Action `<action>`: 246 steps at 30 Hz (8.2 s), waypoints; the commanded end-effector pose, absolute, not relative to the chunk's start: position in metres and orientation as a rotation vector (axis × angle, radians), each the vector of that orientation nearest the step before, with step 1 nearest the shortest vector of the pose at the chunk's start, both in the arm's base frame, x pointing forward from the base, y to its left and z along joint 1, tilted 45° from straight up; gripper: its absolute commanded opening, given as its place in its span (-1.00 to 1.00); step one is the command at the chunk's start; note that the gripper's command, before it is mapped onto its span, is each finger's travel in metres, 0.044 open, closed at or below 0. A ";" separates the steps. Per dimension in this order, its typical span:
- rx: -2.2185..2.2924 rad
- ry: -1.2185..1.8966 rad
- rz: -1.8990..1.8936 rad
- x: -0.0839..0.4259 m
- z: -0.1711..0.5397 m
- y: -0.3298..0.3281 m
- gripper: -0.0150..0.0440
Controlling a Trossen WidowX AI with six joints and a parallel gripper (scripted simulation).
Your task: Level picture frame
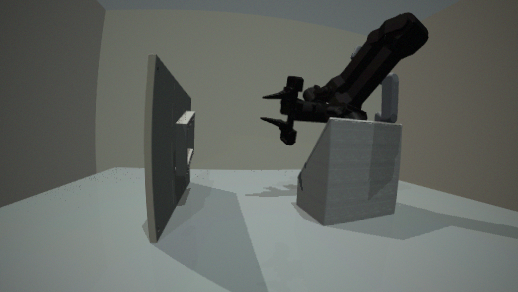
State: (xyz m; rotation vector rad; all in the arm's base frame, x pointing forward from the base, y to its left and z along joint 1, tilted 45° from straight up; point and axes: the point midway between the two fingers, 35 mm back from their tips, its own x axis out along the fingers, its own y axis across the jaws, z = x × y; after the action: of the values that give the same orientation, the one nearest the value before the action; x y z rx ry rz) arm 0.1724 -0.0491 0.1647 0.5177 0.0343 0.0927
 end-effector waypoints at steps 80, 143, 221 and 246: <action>0.524 -0.035 0.052 0.334 0.138 -0.065 0.39; 0.524 -0.037 0.052 0.370 0.140 -0.064 0.21; 0.524 -0.037 0.052 0.370 0.145 -0.056 -0.49; 0.524 -0.037 0.052 0.370 0.150 -0.058 -0.49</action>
State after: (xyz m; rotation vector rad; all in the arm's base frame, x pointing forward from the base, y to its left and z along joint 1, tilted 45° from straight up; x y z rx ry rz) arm 0.3695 -0.0593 0.1461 0.5287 -0.0315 0.0372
